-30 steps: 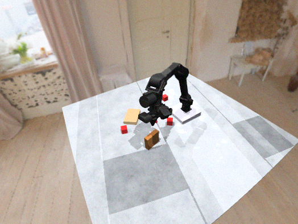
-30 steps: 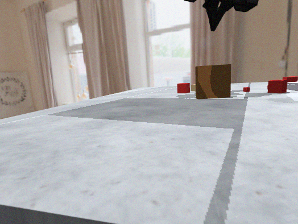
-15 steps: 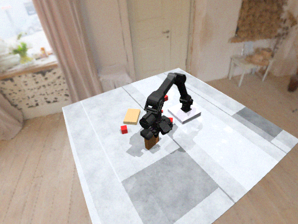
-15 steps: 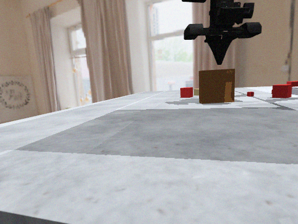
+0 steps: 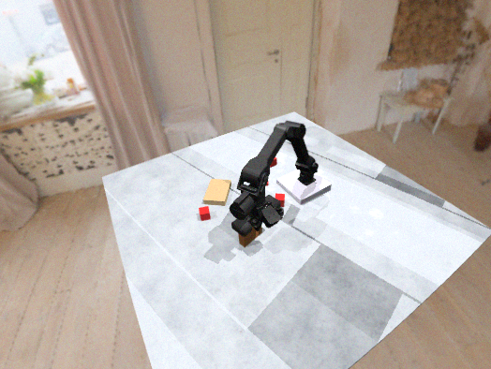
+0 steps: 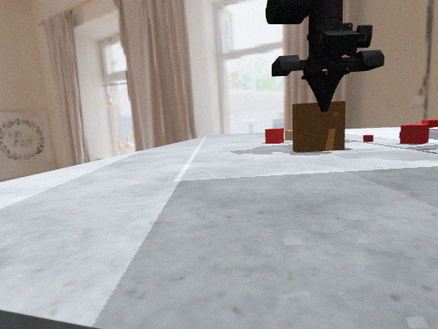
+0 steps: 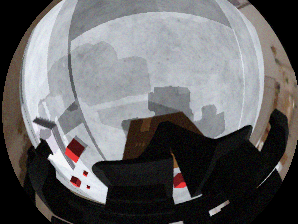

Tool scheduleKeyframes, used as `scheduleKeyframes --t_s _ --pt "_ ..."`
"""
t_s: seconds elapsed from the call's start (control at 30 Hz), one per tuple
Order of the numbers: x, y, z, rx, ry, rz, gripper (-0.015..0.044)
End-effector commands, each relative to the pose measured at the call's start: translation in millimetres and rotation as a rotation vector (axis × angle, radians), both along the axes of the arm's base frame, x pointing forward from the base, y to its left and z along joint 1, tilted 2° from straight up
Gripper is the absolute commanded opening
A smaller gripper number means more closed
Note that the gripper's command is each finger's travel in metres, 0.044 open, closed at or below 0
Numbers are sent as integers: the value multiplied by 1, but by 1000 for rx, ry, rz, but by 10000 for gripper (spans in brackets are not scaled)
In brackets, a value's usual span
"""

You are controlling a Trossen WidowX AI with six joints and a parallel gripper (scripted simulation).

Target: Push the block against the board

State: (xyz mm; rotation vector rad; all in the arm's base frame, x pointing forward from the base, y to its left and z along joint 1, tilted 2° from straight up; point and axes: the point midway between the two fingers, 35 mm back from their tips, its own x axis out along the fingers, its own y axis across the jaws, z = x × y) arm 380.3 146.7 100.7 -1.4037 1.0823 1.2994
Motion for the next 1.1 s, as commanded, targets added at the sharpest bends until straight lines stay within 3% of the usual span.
scheduleKeyframes --t_s 0.0,1.07 --pt "1 -7 -1 2 2 0 0" --pt "10 -48 0 -2 1 0 0"
